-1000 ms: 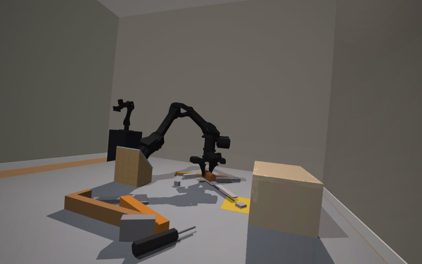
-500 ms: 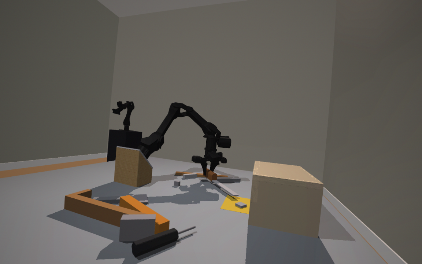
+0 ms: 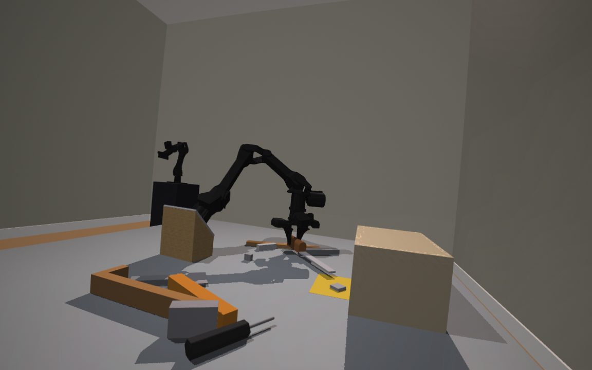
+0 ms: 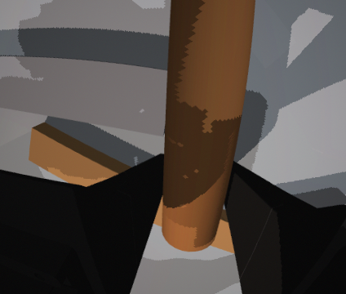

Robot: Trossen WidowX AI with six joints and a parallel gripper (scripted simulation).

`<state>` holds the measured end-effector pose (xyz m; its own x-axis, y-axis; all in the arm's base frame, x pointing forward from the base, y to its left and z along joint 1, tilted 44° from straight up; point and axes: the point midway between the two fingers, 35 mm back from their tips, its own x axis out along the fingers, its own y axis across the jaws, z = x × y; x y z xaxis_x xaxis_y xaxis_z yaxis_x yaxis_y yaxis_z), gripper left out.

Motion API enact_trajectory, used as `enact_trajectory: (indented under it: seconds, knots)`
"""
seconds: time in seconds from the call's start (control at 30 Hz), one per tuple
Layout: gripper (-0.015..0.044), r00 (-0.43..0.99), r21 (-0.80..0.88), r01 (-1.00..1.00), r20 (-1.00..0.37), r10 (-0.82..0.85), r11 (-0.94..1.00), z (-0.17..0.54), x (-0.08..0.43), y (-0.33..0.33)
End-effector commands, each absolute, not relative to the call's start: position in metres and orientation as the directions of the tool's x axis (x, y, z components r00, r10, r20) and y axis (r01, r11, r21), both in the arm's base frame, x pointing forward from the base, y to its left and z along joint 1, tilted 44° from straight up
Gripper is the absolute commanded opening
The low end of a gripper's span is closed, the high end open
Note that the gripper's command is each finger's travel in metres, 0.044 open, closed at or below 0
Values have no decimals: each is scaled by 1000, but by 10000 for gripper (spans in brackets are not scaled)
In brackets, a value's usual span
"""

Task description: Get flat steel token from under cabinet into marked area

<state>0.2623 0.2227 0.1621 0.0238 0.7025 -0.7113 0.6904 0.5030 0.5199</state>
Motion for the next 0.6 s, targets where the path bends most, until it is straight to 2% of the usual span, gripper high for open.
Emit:
enact_trajectory:
  seconds: [0.0, 0.57]
  knots:
    - [0, 45, 527, 690, -715, 697, 496, 168, 267, 224]
    - [0, 45, 528, 690, -714, 699, 495, 181, 269, 237]
